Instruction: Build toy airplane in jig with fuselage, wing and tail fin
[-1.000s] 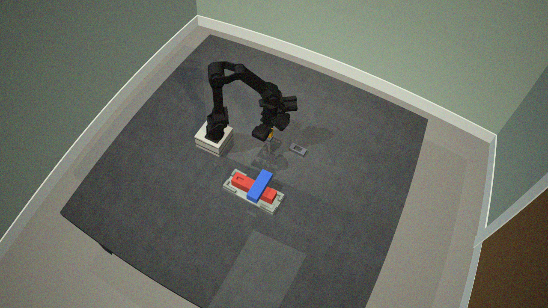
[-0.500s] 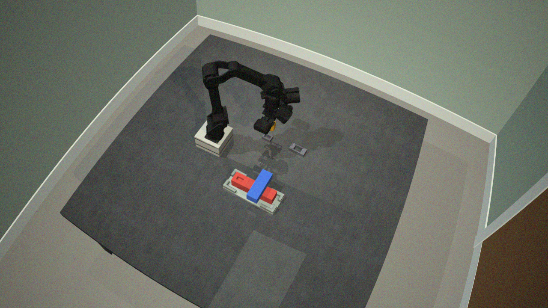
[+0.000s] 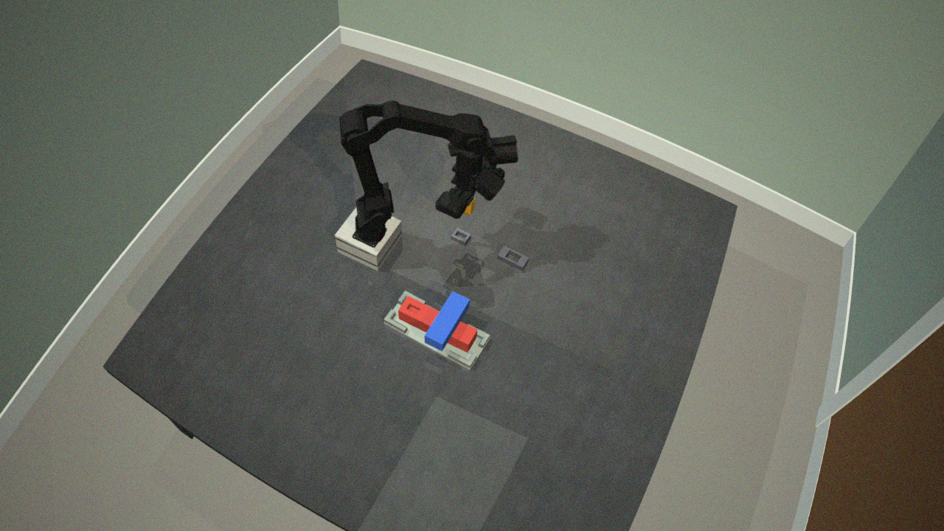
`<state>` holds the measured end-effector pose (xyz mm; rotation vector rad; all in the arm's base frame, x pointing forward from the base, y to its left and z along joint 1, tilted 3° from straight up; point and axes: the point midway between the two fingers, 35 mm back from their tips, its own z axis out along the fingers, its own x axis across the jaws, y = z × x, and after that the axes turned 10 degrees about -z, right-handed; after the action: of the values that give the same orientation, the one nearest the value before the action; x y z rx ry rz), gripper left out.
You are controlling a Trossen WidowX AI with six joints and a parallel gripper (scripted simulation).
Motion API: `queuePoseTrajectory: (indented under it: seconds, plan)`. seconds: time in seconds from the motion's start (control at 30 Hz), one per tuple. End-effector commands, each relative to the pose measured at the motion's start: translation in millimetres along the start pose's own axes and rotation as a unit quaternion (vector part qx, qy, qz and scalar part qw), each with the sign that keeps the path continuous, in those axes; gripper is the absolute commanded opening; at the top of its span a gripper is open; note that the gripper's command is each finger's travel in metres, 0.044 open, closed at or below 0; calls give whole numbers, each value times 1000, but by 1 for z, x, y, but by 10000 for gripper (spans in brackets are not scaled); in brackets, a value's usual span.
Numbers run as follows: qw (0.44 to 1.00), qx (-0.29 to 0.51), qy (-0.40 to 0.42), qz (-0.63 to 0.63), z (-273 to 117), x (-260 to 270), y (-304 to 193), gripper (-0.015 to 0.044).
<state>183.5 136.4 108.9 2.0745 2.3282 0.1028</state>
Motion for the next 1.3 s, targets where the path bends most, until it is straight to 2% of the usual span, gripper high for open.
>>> queuePoseTrajectory:
  seconds: [0.0, 0.3, 1.27]
  plan:
    - [1000, -4, -1, 4, -17, -1, -1, 0]
    - [1000, -4, -2, 6, -26, -7, -1, 0]
    - [1000, -1, -8, -1, -7, -96, 26, 0]
